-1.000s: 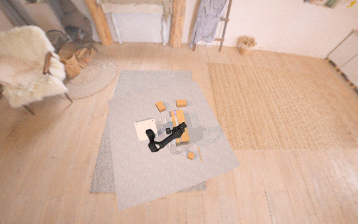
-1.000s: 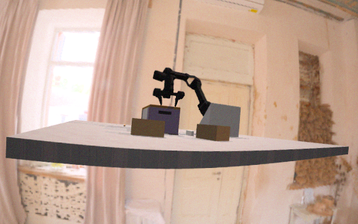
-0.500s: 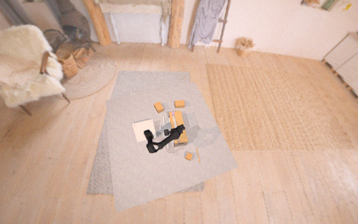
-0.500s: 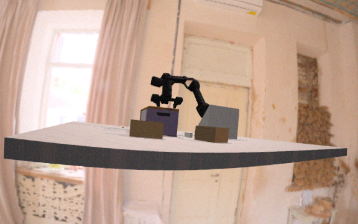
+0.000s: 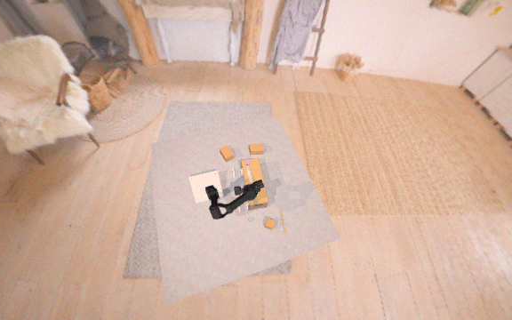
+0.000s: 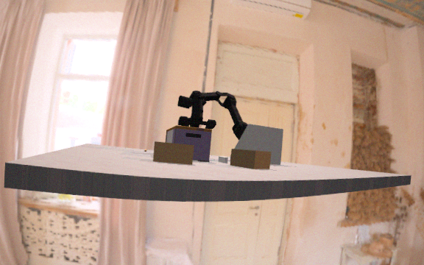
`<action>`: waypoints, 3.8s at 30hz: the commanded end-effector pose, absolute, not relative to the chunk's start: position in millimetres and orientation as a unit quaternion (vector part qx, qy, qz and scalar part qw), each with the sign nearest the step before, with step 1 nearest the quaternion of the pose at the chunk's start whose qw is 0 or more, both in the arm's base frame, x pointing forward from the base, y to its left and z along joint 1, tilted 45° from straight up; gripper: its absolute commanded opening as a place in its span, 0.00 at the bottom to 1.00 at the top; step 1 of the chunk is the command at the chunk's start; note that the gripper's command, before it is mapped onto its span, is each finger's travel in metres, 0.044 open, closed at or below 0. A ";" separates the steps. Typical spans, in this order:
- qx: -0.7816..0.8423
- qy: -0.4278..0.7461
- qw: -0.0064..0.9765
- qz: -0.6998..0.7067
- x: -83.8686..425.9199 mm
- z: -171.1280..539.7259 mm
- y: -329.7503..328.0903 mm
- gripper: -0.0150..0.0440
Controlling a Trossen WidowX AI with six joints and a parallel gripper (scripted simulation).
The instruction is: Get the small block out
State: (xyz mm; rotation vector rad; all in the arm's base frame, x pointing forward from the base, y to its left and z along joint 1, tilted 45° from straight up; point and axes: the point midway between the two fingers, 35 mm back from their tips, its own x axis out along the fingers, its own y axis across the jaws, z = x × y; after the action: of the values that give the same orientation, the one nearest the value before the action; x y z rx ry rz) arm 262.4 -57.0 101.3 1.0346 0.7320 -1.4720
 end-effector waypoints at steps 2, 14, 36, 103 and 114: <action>0.436 0.312 0.565 -0.627 259.5 94.9 -62.1 0.93; 0.436 0.314 0.564 -0.626 261.5 86.3 -55.3 0.93; 0.437 0.315 0.564 -0.626 272.6 44.0 -14.0 0.93; 0.202 0.496 0.698 -0.475 284.8 1.3 122.0 0.74; -0.268 0.645 0.698 -0.154 277.1 -6.1 131.4 0.74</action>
State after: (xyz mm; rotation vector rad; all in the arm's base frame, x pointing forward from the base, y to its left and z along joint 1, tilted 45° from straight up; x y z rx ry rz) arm 284.3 128.0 3.4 -0.0092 1.2845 -0.7256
